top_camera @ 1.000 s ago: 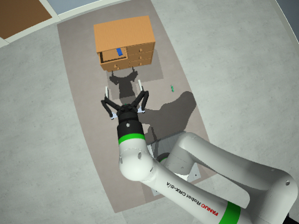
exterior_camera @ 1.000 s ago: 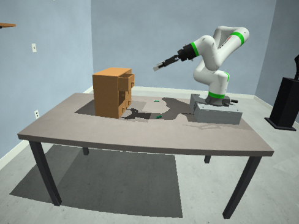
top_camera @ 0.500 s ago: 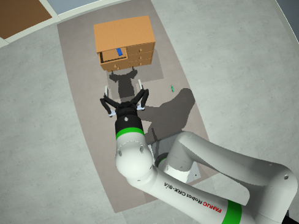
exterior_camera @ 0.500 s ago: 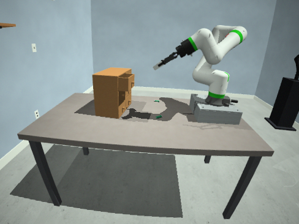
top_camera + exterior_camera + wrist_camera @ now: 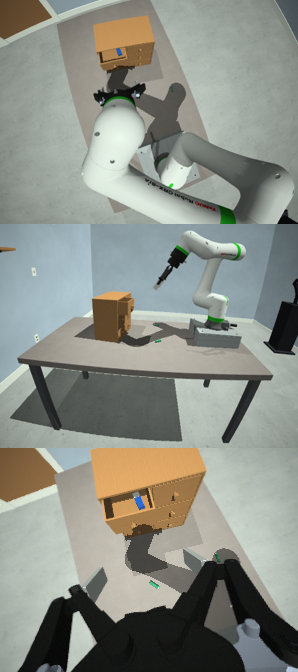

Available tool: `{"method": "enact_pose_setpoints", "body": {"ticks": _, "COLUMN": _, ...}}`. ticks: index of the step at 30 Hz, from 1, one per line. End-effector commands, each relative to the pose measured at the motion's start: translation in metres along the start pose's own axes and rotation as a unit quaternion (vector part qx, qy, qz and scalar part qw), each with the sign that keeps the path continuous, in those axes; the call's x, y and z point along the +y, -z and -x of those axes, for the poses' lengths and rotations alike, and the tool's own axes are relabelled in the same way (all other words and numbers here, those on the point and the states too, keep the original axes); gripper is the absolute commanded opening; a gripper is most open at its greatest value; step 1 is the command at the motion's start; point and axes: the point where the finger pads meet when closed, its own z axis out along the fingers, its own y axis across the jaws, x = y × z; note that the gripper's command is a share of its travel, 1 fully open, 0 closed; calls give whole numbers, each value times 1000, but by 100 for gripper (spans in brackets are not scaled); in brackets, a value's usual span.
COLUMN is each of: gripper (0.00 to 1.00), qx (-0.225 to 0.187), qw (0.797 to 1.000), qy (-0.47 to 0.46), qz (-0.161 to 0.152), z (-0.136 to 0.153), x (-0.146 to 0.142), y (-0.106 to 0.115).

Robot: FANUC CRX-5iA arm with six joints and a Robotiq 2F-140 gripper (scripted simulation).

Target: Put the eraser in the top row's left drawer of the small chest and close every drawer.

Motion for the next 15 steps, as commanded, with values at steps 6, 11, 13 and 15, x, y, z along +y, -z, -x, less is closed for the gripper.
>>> {"method": "enact_pose_setpoints", "body": {"ticks": 6, "gripper": 100, "qx": -213, "qw": 977, "qy": 2, "qz": 10, "z": -10, "x": 11, "y": 5}}
{"method": "enact_pose_setpoints", "body": {"ticks": 11, "gripper": 100, "qx": -267, "qw": 964, "qy": 4, "qz": 11, "z": -10, "x": 11, "y": 5}}
{"method": "enact_pose_setpoints", "body": {"ticks": 13, "gripper": 100, "qx": -267, "qw": 964, "qy": 4, "qz": 11, "z": -10, "x": 11, "y": 5}}
{"method": "enact_pose_setpoints", "body": {"ticks": 15, "gripper": 100, "qx": -267, "qw": 964, "qy": 4, "qz": 11, "z": -10, "x": 11, "y": 5}}
